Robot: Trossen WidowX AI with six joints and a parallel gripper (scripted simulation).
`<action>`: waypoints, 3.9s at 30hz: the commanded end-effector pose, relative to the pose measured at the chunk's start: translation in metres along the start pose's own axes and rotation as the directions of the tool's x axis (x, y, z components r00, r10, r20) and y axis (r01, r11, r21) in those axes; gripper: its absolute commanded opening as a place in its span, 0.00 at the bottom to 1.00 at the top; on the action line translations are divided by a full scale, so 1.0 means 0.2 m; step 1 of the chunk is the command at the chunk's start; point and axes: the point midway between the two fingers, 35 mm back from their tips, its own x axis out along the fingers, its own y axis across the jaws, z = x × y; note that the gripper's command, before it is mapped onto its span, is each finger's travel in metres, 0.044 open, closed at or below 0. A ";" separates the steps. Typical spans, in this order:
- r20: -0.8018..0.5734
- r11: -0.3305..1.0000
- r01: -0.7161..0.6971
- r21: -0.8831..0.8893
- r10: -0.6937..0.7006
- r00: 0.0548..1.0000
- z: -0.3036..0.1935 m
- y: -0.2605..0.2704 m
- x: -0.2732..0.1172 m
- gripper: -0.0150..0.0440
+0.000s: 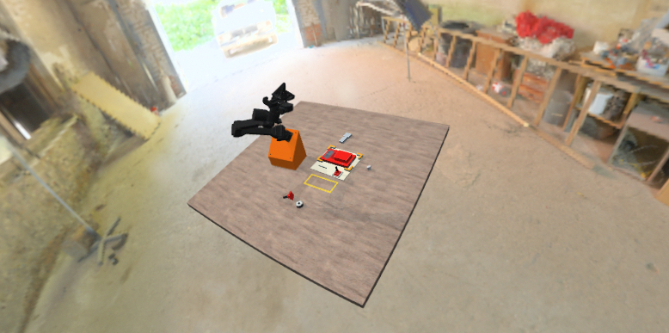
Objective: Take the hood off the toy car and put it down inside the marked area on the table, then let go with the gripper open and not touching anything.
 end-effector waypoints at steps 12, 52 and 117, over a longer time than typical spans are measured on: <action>0.378 0.979 0.201 -0.028 -0.176 0.909 0.57 -0.32 0.08 0.79; 0.498 -0.817 0.562 0.131 -0.436 -0.750 1.41 -1.73 -1.31 1.00; 0.442 -0.930 0.366 0.016 -0.322 -0.837 1.49 -1.81 -1.58 1.00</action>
